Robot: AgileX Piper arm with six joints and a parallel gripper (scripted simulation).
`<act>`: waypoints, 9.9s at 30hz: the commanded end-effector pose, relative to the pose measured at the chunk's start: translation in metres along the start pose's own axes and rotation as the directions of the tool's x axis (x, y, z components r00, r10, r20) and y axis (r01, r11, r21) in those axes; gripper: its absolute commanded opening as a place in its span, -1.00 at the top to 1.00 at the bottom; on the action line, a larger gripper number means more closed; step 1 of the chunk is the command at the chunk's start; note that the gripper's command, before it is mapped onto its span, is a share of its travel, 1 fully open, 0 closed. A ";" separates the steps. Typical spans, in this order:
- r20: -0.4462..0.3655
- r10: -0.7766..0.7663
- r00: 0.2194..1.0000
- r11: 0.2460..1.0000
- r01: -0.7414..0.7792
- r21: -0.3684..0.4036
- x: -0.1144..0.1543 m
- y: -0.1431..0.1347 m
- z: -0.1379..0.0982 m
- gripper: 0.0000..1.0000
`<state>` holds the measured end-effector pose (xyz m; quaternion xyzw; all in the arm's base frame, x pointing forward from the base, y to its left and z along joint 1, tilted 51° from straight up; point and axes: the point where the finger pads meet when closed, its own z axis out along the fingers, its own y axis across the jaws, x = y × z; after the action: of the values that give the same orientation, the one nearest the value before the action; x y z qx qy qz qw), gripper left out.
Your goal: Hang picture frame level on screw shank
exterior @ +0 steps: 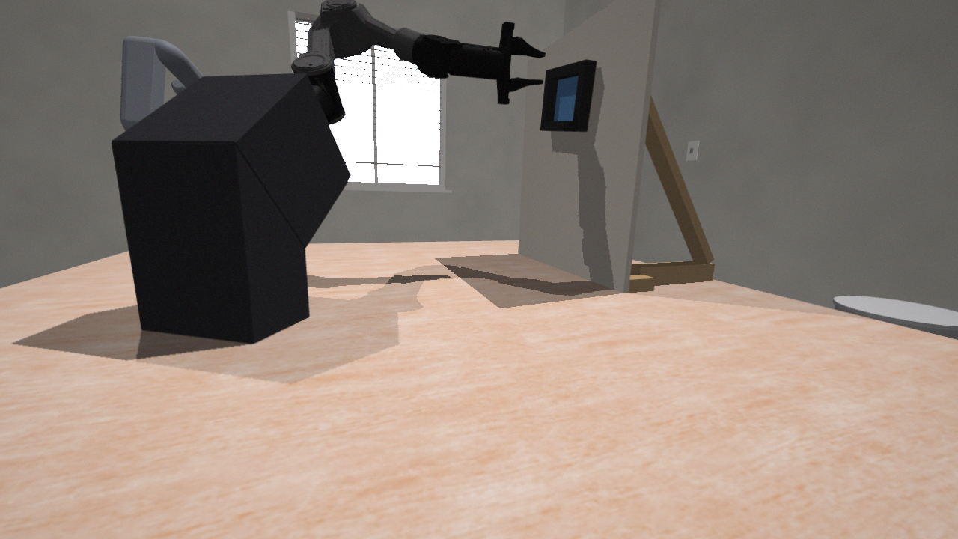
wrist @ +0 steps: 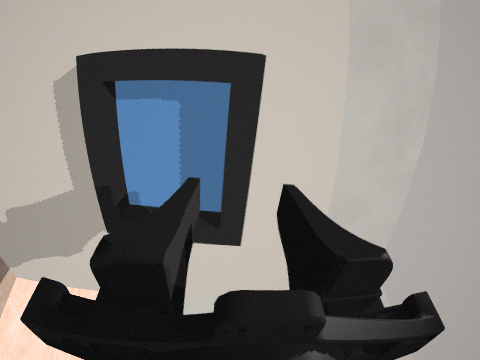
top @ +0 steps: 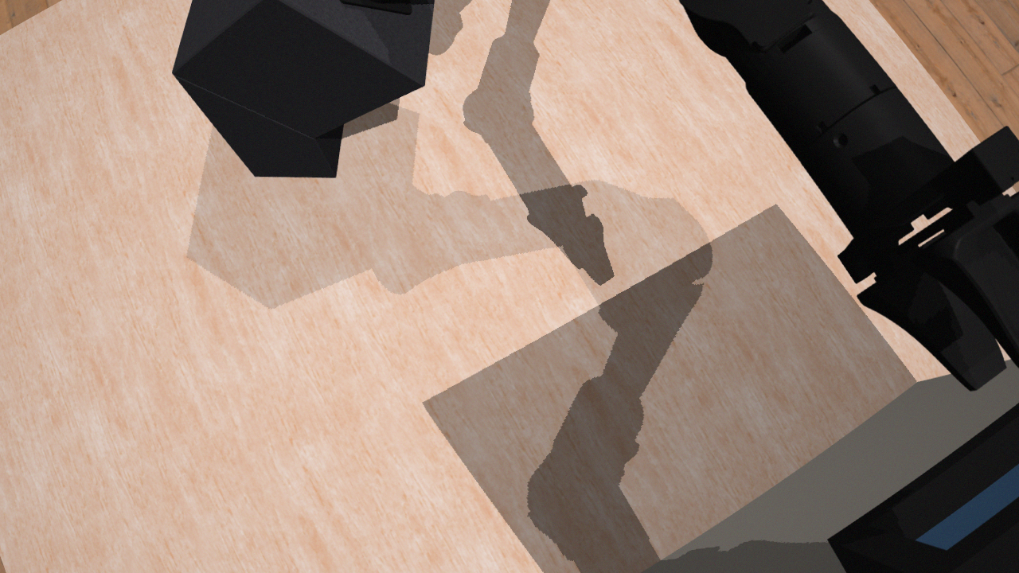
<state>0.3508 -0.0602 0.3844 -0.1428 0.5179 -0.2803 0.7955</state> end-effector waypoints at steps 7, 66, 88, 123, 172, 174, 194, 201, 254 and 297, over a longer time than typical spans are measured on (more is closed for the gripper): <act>-0.002 0.000 1.000 1.000 0.000 0.000 0.001 0.000 0.009 -0.26; -0.001 0.000 1.000 1.000 0.000 0.001 0.000 0.000 0.066 -0.26; -0.001 0.000 1.000 1.000 0.000 0.001 0.000 0.000 0.066 -0.26; -0.001 0.000 1.000 1.000 0.000 0.001 0.000 0.000 0.066 1.00; 0.002 0.000 1.000 1.000 0.000 0.003 -0.001 -0.005 0.066 1.00; 0.002 0.000 1.000 1.000 0.000 0.003 -0.001 -0.005 0.066 1.00; 0.003 0.000 1.000 1.000 0.000 0.004 -0.001 -0.005 0.065 1.00; 0.003 0.000 1.000 1.000 0.000 0.004 -0.001 -0.005 0.065 1.00; 0.009 -0.108 0.994 0.994 0.108 0.005 -0.010 -0.008 0.065 1.00; 0.010 -0.141 0.990 0.990 0.141 0.005 -0.012 -0.008 0.065 1.00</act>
<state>0.4061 -0.0624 0.4199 -0.1820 0.5063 -0.3337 0.7741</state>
